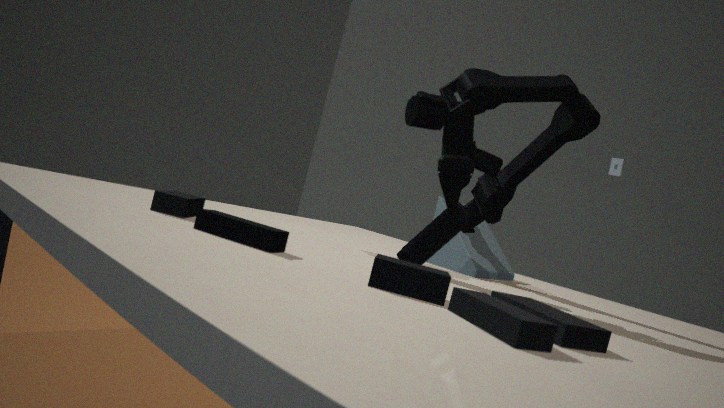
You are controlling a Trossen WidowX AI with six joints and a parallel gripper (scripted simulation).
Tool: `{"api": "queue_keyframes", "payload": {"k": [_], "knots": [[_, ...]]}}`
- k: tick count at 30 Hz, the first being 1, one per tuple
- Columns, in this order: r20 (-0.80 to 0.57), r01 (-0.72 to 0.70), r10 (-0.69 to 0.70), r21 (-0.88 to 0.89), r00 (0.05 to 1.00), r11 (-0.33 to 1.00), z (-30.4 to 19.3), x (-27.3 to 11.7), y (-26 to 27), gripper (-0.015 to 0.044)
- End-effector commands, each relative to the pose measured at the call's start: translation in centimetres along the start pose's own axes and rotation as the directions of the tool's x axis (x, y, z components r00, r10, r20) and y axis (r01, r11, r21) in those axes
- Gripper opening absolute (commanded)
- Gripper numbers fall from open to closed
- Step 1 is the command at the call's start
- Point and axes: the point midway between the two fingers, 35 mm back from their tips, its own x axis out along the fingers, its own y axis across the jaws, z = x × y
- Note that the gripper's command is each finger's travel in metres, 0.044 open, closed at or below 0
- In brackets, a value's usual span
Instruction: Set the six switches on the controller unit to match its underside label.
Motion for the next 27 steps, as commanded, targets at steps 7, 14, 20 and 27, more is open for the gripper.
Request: {"api": "queue_keyframes", "payload": {"k": [7, 14, 20, 27], "knots": [[0.019, -0.006, 0.006, -0.003, 1.0, 1.0, -1.1, -0.3, 0.1, 0.0337], [0.034, -0.006, 0.006, -0.003, 0.999, 1.0, -1.7, -0.5, 0.1, 0.0338], [0.047, -0.006, 0.006, -0.004, 0.999, 1.0, -2.1, -0.7, 0.1, 0.0338], [0.062, -0.006, 0.006, -0.004, 0.998, 1.0, -2.7, -0.9, 0.1, 0.0338]]}}
